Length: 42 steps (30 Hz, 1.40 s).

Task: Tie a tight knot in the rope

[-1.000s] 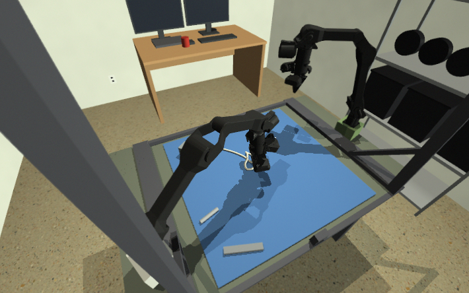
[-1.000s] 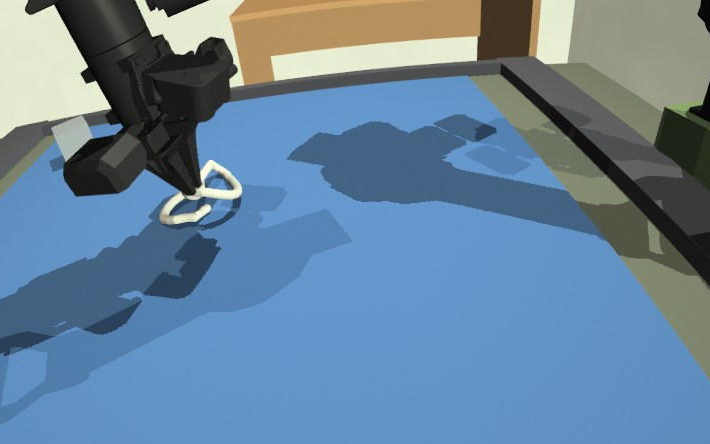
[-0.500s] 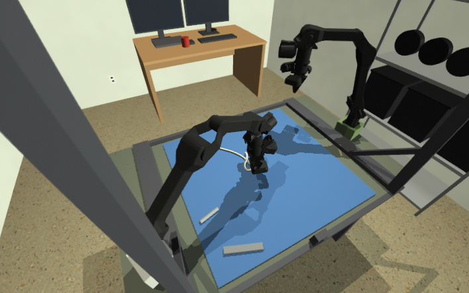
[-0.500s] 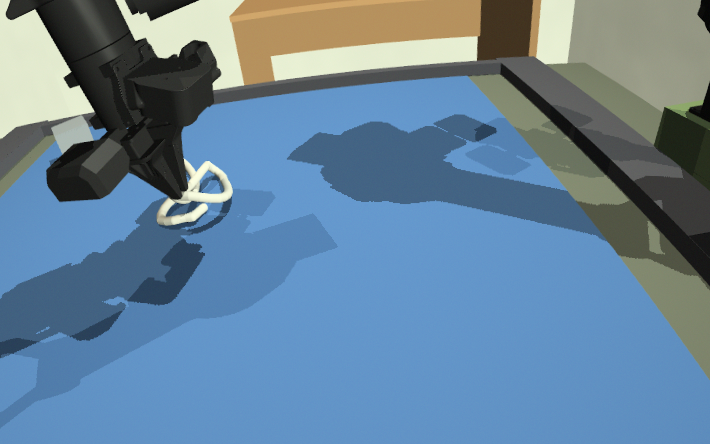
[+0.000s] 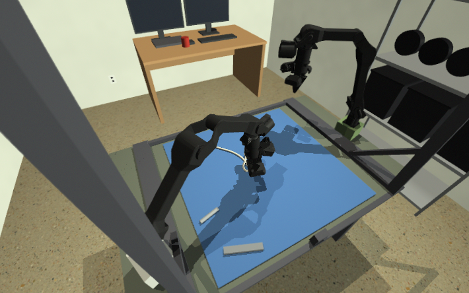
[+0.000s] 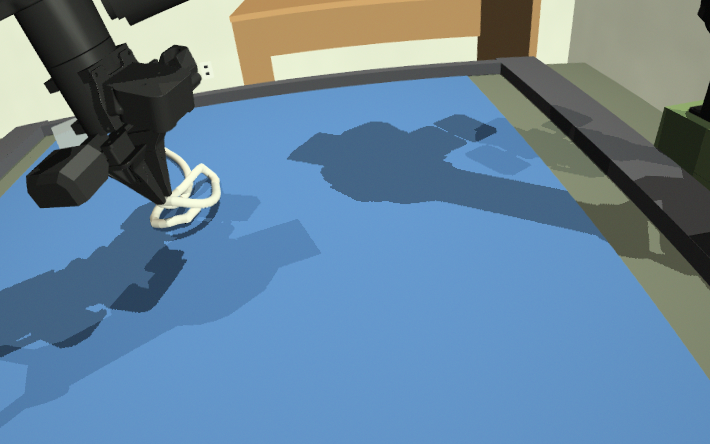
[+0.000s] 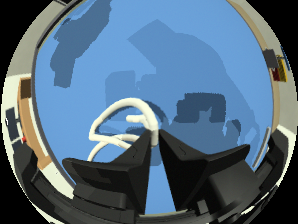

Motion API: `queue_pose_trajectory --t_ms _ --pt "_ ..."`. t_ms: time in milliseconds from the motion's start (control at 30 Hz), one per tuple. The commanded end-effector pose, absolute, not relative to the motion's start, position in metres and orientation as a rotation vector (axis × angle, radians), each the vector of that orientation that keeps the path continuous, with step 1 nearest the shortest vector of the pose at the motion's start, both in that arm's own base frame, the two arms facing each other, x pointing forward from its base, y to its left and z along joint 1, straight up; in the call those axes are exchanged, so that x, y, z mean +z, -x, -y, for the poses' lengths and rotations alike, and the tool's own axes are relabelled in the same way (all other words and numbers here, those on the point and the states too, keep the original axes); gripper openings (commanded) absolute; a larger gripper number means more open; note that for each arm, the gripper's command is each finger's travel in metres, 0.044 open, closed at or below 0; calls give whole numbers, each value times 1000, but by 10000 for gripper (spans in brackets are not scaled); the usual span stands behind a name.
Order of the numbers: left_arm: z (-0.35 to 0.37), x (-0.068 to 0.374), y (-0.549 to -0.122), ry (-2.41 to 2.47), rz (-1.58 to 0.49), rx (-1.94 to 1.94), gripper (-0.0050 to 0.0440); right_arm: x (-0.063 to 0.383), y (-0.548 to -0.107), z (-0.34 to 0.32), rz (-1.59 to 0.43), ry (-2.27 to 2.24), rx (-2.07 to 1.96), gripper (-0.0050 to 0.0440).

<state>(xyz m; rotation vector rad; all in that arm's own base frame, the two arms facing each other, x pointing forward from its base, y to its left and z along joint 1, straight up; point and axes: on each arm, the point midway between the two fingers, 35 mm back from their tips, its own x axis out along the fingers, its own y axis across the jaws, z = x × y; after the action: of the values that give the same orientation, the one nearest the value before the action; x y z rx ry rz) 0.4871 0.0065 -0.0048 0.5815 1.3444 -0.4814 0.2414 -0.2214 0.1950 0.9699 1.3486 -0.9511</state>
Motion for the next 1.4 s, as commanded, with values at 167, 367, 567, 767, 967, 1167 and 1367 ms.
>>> queue_pose_trajectory --t_ms 167,367,567,767,967,1167,1367 --pt "-6 10 -480 -583 -1310 -472 35 203 -240 221 -1325 -960 -951 85" --pt "-6 10 -477 -583 -1310 -472 35 203 -240 221 -1325 -960 -951 85" --pt "-6 10 -469 -583 -1310 -472 35 203 -240 221 -1325 -960 -951 85" --pt "-6 9 -464 -583 -1311 -472 35 203 -240 221 -1325 -960 -951 85" --pt "-6 9 -458 -582 -1311 -472 35 203 -240 221 -1325 -960 -951 85" --pt "-6 8 -457 -582 -1311 -472 35 203 -240 221 -1325 -960 -951 85" --pt "-6 -9 -458 -582 -1311 -472 35 203 -240 221 -1325 -960 -951 85"
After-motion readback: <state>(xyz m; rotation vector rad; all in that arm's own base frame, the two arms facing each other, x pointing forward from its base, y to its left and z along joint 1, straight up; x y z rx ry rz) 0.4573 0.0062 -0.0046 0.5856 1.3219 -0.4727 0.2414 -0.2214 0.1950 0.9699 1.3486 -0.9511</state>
